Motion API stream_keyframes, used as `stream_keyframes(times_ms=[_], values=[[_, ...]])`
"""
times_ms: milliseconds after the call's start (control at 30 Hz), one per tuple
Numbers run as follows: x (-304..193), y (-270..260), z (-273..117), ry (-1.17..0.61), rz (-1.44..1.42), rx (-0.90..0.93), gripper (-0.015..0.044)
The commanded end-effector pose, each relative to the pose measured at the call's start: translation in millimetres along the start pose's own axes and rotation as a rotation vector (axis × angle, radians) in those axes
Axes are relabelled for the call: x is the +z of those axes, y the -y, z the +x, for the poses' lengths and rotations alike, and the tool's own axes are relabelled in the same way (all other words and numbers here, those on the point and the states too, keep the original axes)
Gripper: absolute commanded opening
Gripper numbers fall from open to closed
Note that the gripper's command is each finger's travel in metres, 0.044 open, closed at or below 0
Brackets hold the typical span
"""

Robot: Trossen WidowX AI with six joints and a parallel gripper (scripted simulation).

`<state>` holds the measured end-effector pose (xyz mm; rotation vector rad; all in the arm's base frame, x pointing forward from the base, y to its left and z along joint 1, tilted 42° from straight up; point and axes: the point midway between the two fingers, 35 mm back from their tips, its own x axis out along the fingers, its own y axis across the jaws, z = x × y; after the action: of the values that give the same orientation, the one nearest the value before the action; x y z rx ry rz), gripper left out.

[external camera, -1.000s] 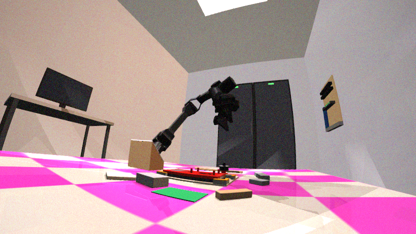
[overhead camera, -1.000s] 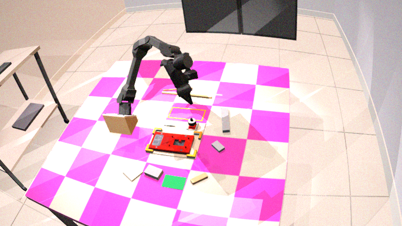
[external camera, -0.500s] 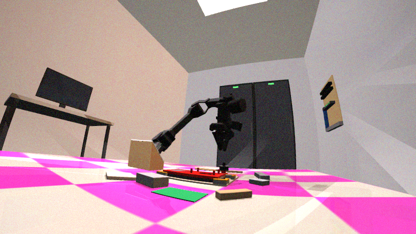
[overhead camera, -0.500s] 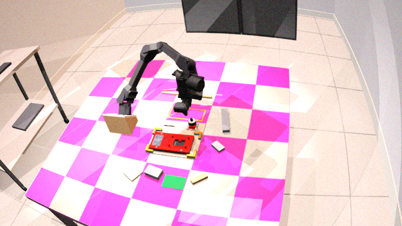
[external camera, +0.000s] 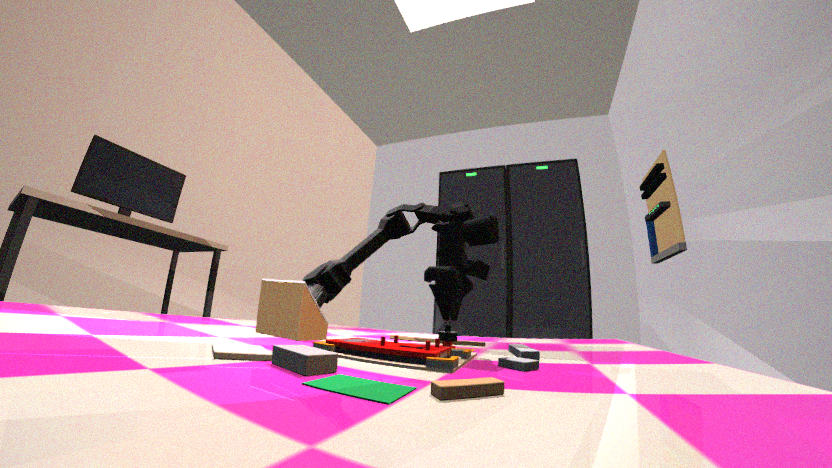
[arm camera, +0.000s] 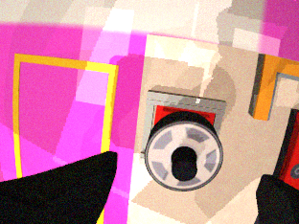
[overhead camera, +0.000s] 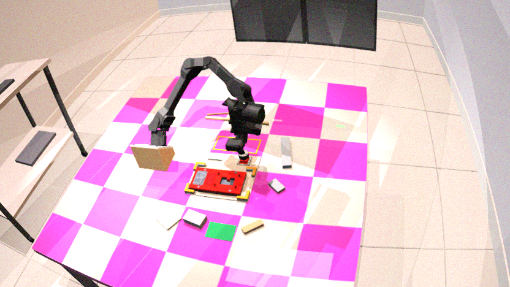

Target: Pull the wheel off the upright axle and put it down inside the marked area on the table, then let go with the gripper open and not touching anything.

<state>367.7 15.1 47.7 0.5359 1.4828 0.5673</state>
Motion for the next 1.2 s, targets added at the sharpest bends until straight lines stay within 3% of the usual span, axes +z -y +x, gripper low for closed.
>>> stream_keyframes(times_ms=[0,200,300,600,800,1167], values=[[-3.8,-0.8,27.8,-0.014,0.013,0.012,0.03],[-4.4,-1.8,36.7,-0.014,0.013,0.013,0.03],[-4.5,-4.2,34.3,-0.018,0.0,0.007,0.0221],[-4.5,-4.2,34.3,-0.018,0.0,0.007,0.0161],[-4.4,-4.1,33.2,-0.018,0.0,0.007,0.0004],[-4.2,-4.0,29.6,-0.018,0.001,0.007,0.0]])
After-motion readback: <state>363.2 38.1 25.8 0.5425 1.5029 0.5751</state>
